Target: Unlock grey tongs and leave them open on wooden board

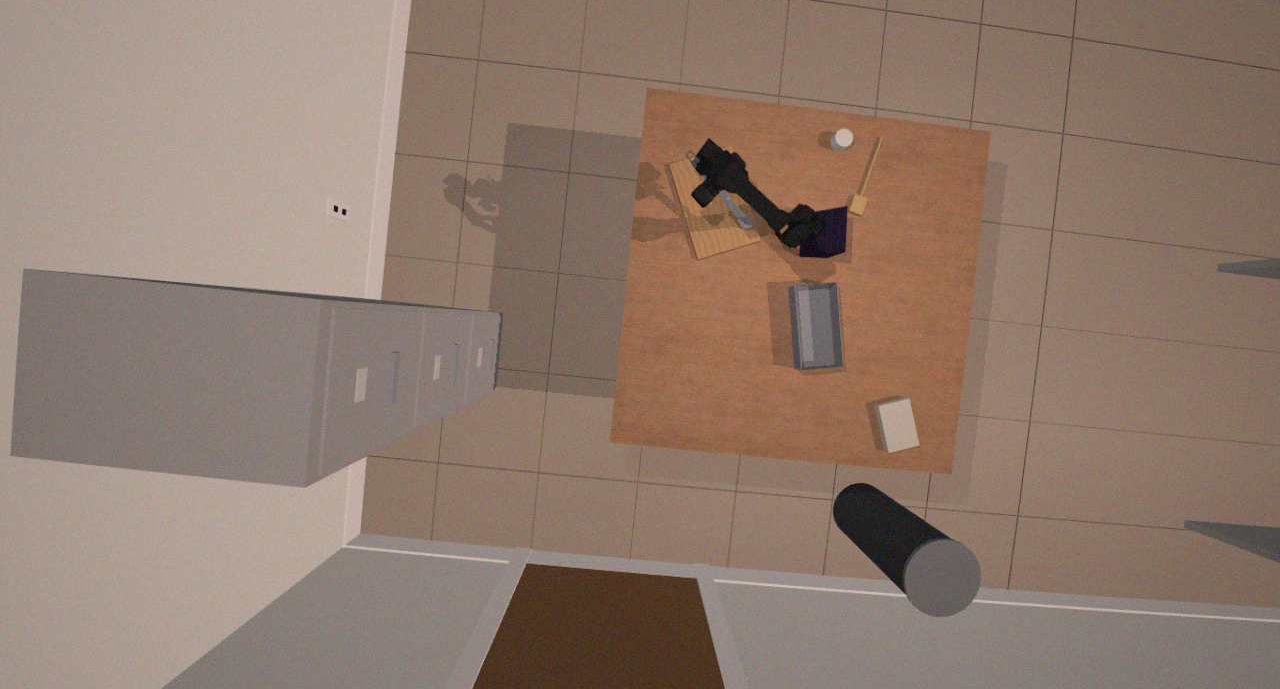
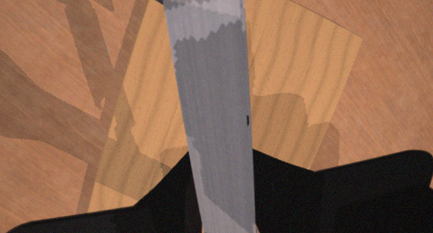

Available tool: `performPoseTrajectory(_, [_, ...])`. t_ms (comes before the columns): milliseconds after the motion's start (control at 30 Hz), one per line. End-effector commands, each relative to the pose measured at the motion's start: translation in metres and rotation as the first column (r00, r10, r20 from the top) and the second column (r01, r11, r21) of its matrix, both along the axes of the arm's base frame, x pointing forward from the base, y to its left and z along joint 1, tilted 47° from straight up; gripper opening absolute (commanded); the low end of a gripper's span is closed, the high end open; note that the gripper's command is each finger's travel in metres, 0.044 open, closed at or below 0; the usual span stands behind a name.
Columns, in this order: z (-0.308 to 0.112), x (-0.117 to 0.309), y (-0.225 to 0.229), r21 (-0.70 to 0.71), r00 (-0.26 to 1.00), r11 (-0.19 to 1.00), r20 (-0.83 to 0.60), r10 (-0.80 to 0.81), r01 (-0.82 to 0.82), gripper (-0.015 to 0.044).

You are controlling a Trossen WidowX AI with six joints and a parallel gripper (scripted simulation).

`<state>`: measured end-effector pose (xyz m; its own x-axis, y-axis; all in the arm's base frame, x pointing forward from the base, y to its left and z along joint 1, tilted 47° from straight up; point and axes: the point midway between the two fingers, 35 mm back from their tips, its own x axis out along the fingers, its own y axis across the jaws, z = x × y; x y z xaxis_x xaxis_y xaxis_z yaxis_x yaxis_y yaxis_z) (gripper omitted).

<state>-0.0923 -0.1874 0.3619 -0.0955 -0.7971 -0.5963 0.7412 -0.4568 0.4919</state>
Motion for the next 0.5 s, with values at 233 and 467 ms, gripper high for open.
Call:
performPoseTrajectory(233, [0.017, -0.005, 0.021, -0.215, 0.981, 0.963, -0.07, -0.179, 0.16, -0.015])
performPoseTrajectory(467, [0.025, -0.005, 0.033, -0.339, 0.955, 0.912, -0.099, -0.279, 0.231, -0.015])
